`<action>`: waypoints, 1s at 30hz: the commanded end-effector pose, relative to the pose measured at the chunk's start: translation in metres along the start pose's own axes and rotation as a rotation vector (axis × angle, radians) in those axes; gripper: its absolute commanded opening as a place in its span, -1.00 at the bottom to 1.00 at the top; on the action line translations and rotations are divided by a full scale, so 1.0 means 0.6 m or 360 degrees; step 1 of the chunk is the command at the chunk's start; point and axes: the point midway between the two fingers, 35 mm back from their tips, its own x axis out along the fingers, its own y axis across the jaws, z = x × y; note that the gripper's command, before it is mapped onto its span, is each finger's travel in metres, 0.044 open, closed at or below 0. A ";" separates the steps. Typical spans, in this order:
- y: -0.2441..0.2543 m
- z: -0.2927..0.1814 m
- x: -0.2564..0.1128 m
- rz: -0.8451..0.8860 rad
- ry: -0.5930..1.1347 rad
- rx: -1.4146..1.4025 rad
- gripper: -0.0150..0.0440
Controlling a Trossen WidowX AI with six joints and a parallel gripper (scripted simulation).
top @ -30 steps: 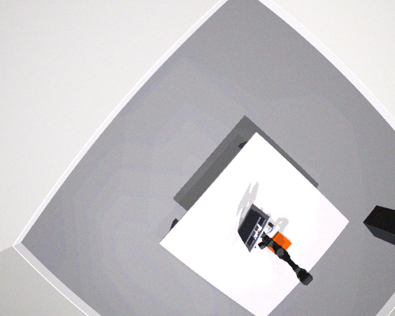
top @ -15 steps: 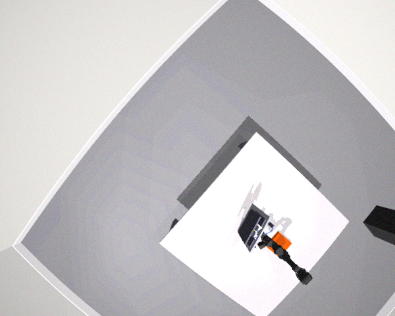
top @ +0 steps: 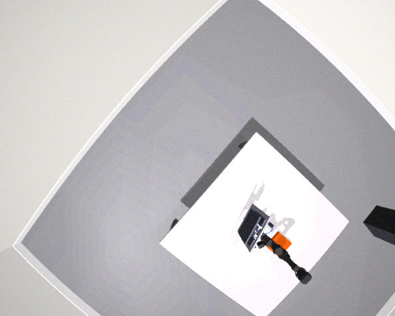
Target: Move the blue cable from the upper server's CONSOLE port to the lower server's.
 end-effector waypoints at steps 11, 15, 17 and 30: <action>-0.007 0.002 0.014 -0.0022 0.0004 0.0004 -0.49; -0.007 0.003 0.017 -0.0023 0.0004 0.0004 -0.49; -0.007 0.003 0.018 -0.0023 0.0004 0.0004 -0.49; -0.007 0.006 0.029 -0.0025 0.0004 0.0004 -0.49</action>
